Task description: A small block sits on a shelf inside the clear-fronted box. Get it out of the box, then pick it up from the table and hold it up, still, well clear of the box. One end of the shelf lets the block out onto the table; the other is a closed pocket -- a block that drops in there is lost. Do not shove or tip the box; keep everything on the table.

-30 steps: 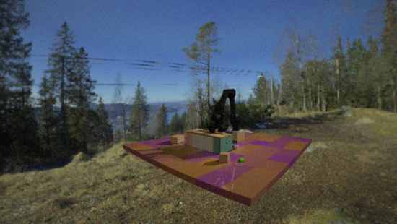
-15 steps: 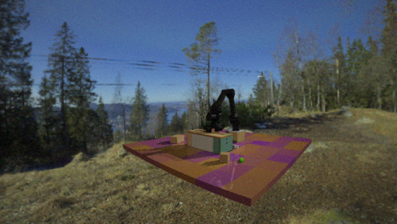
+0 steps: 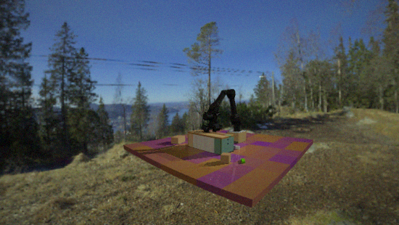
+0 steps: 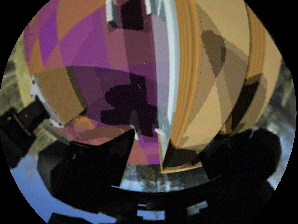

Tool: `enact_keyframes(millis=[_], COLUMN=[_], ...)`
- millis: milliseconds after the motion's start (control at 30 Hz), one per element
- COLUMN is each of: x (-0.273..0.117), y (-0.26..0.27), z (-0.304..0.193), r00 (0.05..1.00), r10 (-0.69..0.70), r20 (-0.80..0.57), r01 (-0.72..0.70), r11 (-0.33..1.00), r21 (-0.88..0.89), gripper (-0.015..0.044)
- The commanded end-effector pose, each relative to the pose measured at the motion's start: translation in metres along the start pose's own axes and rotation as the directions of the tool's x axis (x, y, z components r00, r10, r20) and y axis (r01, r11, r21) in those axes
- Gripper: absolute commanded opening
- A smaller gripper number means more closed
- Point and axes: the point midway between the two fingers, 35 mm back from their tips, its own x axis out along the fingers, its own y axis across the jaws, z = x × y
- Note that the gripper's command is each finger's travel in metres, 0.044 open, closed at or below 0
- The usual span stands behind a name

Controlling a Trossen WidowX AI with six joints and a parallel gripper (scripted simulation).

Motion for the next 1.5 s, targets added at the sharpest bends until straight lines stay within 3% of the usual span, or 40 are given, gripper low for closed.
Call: enact_keyframes(millis=[0,500,767,933,1033,1100,1233,1367,1467], x=[0.004,0.015,-0.047,-0.045,-0.043,-0.042,-0.040,-0.038,-0.037], y=[0.000,0.000,-0.001,-0.004,-0.001,0.002,0.009,0.016,0.021], z=[-0.012,-0.047,-0.063,-0.063,-0.065,-0.069,-0.076,-0.082,-0.087], r00=[1.000,1.000,1.000,1.000,1.000,0.999,0.997,0.992,0.988], r10=[0.000,0.000,0.000,-0.014,-0.020,-0.027,-0.046,-0.069,-0.088], r20=[-0.006,-0.010,-0.010,-0.009,0.008,0.029,0.067,0.102,0.126], r01=[0.000,0.000,0.001,0.014,0.018,0.014,-0.020,-0.079,-0.131], r11=[1.000,1.000,1.000,1.000,0.985,0.921,0.661,0.271,-0.060], r21=[0.001,0.001,0.005,0.007,0.173,0.388,0.750,0.959,0.990], gripper=[0.0400,0.0400,0.0400,0.0400,0.0321,0.0285,0.0285,0.0285,0.0285])
